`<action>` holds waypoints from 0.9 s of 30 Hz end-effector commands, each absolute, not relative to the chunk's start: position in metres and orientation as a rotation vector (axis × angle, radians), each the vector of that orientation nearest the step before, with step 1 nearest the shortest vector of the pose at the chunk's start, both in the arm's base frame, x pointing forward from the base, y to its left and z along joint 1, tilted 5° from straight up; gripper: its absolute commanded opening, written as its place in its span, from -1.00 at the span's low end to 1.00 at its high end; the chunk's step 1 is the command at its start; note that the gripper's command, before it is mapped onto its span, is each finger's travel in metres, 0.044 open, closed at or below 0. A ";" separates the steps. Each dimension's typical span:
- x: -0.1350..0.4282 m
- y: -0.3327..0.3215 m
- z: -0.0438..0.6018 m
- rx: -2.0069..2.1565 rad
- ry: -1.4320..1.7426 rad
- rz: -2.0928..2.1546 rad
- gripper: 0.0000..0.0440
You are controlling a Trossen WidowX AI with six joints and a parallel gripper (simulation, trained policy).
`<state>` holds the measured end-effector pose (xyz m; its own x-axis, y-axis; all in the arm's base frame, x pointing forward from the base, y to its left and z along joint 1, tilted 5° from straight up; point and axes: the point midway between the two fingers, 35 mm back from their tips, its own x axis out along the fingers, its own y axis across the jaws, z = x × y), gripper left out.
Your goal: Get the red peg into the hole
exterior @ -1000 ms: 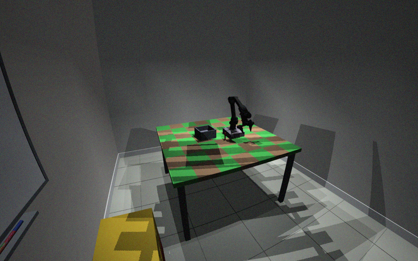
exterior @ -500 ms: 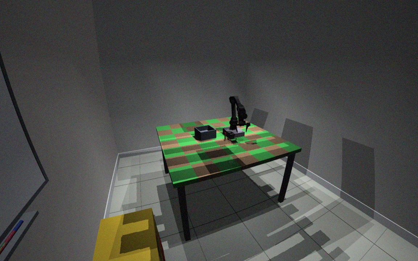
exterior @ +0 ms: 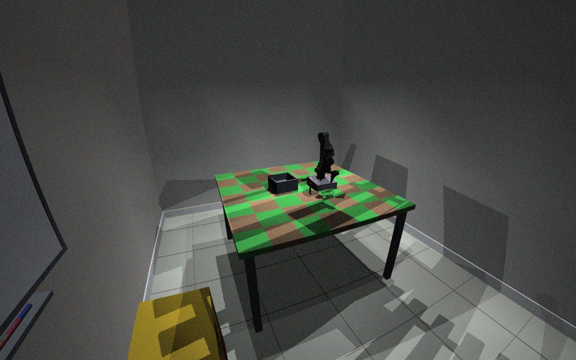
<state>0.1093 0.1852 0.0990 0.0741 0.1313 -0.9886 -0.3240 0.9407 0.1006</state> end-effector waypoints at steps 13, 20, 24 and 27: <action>0.141 0.145 0.093 0.126 1.539 -0.171 1.00; 0.152 0.128 0.084 0.261 1.553 -0.402 1.00; 0.158 0.120 0.078 0.325 1.552 -0.508 1.00; 0.162 0.116 0.072 0.362 1.547 -0.566 1.00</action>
